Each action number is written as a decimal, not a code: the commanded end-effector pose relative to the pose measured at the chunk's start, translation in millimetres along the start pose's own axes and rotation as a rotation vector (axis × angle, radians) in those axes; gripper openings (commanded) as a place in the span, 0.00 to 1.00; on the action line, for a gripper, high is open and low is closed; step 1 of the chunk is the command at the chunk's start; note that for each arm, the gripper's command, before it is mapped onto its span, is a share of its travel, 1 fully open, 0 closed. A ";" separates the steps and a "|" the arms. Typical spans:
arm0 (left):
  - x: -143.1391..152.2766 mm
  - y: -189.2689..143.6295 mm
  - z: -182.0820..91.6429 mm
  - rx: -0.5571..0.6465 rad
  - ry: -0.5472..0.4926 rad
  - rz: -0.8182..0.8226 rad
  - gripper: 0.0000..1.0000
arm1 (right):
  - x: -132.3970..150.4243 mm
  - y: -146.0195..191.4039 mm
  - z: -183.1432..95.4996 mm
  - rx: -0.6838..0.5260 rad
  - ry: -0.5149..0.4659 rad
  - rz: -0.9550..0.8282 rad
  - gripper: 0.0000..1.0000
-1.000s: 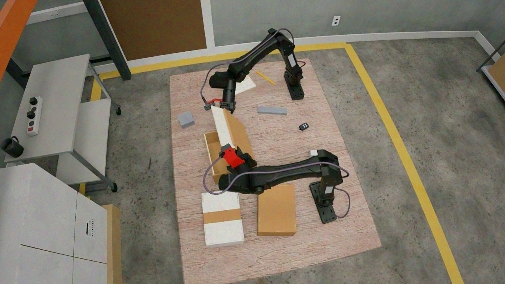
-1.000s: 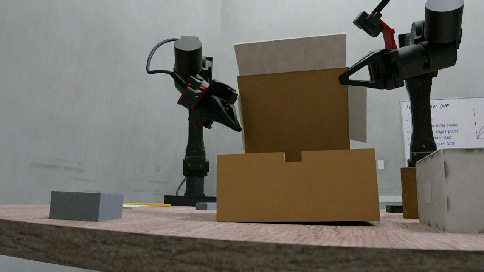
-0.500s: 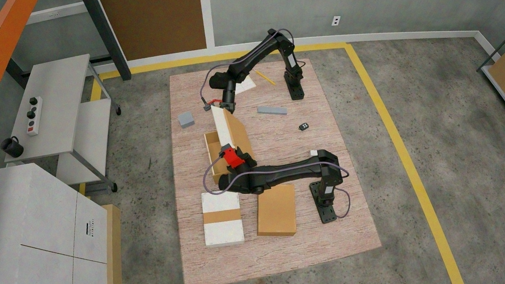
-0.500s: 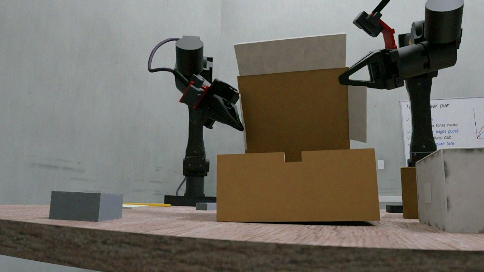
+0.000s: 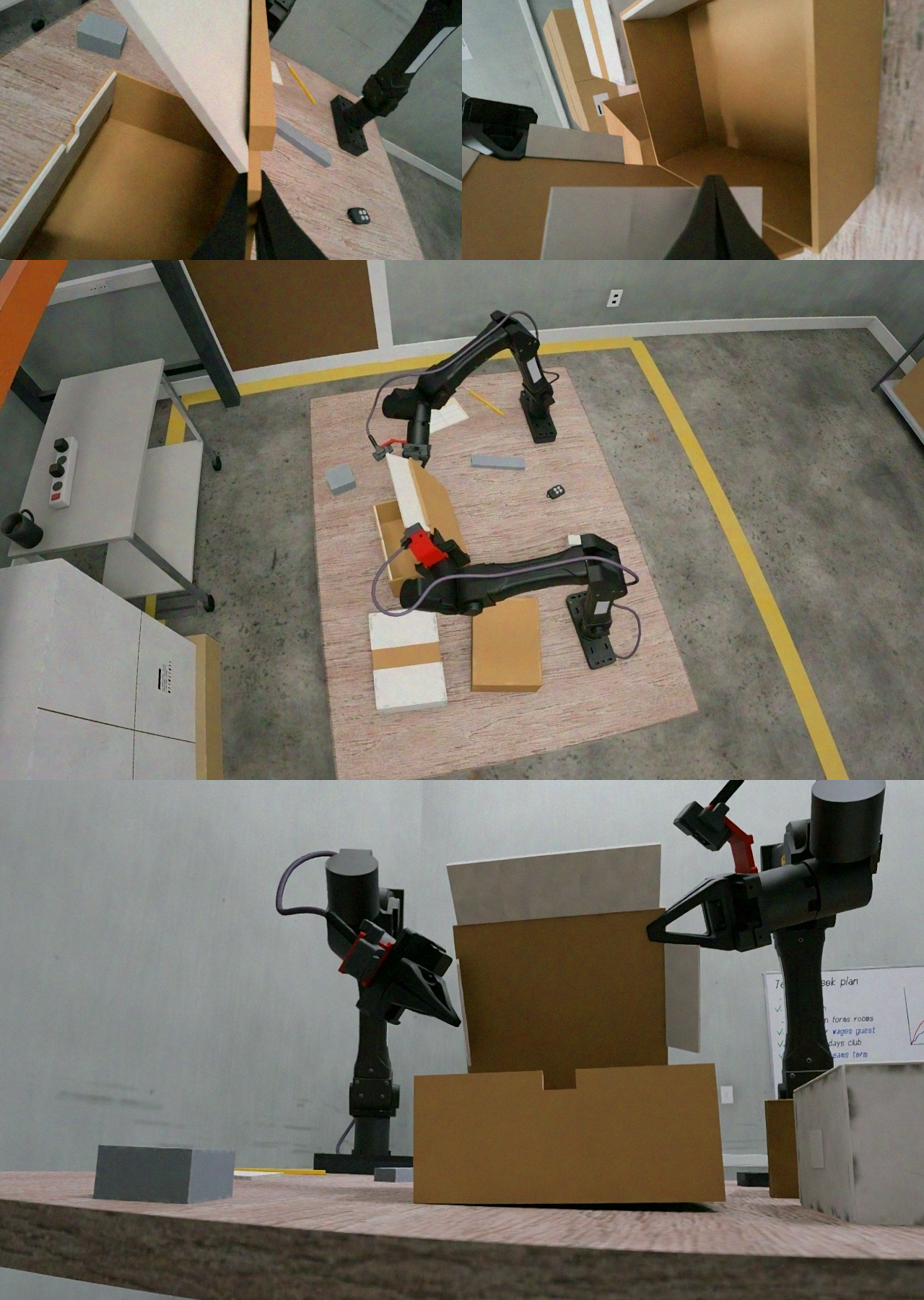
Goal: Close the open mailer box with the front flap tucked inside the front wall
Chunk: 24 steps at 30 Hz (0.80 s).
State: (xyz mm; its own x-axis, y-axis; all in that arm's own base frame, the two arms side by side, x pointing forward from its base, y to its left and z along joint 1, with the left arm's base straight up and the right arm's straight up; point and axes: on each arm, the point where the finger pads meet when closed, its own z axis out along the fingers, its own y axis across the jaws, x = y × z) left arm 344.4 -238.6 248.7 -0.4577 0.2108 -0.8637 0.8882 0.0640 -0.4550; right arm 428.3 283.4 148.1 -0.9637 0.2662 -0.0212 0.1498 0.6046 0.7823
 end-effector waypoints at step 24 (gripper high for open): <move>3.0 -5.9 3.6 -0.009 0.021 0.009 0.01 | -3.2 10.1 -42.6 -0.044 -0.023 -0.061 0.01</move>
State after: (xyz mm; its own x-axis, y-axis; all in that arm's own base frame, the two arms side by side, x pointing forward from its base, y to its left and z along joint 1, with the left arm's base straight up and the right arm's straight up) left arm 344.4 -238.6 248.7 -0.4577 0.2108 -0.8637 0.8882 0.0640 -0.4550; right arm 430.6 250.5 150.0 -0.9601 0.2786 -0.0260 0.1546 0.6055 0.7807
